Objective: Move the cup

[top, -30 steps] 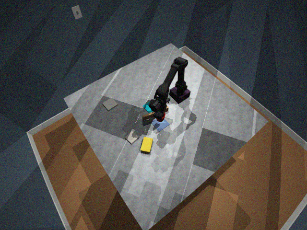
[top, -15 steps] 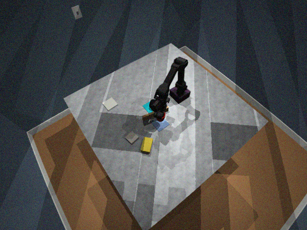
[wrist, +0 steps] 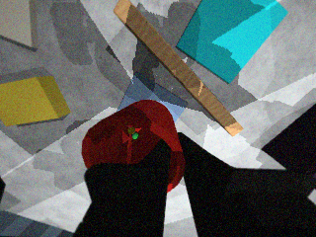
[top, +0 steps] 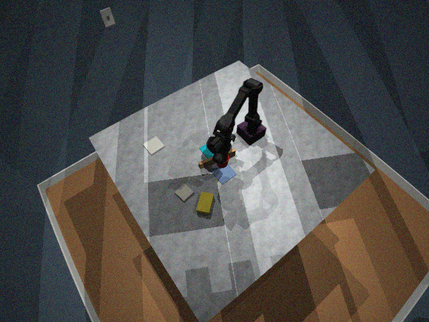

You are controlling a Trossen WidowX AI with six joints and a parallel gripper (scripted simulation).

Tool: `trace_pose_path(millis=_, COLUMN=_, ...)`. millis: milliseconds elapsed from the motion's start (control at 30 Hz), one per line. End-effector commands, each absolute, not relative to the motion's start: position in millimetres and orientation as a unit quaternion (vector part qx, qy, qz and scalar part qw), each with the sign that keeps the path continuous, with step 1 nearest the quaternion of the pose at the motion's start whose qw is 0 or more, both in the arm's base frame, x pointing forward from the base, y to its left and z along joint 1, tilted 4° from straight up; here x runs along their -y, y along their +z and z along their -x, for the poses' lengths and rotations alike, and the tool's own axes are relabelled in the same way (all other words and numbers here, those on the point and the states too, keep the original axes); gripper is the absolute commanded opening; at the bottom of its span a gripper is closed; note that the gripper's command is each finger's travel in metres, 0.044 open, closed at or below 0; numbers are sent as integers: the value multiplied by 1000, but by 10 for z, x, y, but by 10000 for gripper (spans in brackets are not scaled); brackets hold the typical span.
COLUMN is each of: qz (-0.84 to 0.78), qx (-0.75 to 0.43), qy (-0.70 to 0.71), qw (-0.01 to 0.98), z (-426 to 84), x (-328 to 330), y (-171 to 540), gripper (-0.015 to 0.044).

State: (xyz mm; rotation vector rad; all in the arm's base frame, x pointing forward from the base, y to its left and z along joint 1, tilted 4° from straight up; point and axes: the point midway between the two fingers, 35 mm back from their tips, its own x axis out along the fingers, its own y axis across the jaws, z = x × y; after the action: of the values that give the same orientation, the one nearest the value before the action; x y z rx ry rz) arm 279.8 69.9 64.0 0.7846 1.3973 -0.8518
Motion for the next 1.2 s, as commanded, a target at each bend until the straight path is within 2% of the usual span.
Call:
trace_pose_path(millis=0, qz=-336, qx=-608, qy=-371, qw=616, z=-2759, x=-614, y=632, gripper=0)
trace_pose_path(millis=1167, qz=-335, qx=-607, qy=-374, qw=616, z=-2638, x=114, y=716, gripper=0)
